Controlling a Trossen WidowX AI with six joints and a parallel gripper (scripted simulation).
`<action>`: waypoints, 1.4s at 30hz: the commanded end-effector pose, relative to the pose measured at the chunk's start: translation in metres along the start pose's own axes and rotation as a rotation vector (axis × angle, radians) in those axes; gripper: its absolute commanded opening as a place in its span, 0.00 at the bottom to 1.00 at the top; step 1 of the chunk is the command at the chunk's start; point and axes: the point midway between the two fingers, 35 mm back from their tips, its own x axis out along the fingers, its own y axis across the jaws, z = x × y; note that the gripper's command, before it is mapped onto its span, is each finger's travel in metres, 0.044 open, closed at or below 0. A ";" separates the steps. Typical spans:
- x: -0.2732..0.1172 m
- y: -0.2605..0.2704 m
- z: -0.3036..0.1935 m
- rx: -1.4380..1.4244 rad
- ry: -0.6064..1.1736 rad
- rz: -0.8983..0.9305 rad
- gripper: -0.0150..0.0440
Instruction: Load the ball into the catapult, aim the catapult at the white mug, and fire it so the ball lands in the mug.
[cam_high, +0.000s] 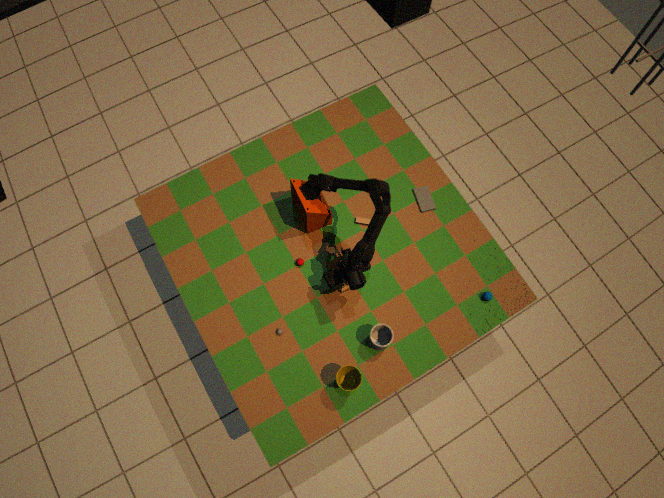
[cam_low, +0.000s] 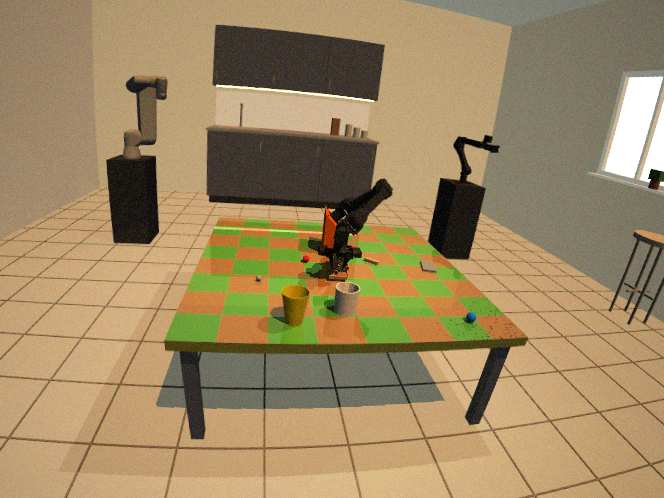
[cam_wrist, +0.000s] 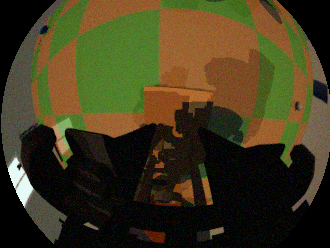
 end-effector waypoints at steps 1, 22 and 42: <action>0.003 -0.001 0.001 0.007 -0.009 0.002 0.25; 0.008 0.000 0.000 0.000 0.000 0.001 0.74; -0.089 -0.002 -0.002 0.009 -0.009 -0.001 1.00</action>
